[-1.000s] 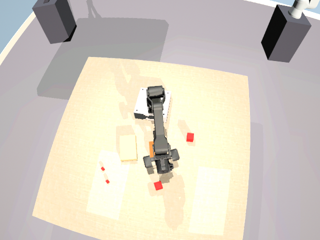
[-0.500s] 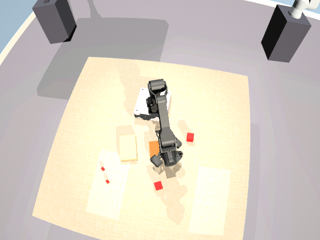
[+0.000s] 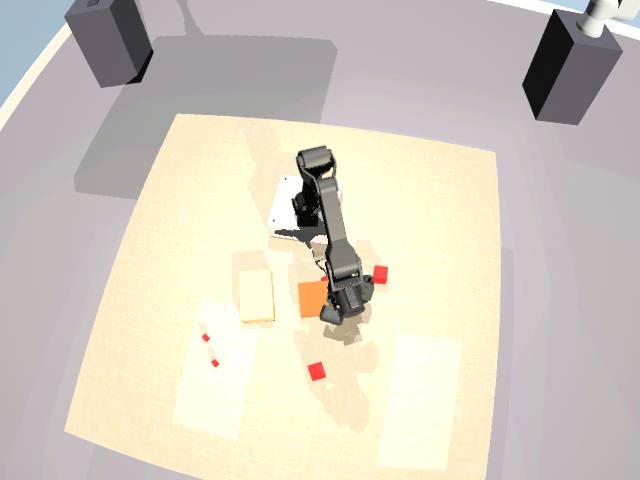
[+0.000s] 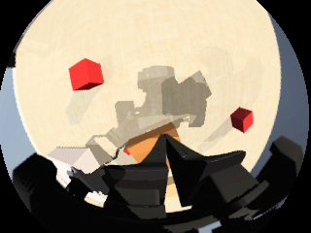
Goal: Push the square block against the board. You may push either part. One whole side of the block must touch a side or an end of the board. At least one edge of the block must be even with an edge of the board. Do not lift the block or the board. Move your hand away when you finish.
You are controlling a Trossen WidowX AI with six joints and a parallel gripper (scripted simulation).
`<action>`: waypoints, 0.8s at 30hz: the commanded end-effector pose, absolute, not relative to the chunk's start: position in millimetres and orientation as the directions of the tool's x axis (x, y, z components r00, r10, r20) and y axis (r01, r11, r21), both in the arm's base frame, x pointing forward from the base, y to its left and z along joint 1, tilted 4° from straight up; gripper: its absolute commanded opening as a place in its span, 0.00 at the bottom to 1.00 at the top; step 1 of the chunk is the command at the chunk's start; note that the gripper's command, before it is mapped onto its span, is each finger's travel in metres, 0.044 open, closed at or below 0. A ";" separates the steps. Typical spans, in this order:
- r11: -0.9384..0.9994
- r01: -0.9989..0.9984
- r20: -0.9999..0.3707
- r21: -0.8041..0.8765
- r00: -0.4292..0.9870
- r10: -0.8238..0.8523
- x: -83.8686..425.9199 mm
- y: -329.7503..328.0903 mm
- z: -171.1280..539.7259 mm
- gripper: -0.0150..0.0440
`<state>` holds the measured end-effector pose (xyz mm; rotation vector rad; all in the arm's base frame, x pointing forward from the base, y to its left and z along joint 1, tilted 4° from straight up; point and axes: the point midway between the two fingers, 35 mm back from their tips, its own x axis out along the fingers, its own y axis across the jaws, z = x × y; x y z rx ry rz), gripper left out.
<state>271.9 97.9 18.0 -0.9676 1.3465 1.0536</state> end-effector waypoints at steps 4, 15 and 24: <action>0.038 -0.998 -0.998 0.051 -0.050 0.033 253.6 104.8 18.2 0.25; -0.114 -0.992 -0.998 0.048 -0.052 0.032 241.8 109.1 5.2 0.25; -0.114 -0.992 -0.998 0.048 -0.052 0.032 238.2 109.7 -37.4 0.25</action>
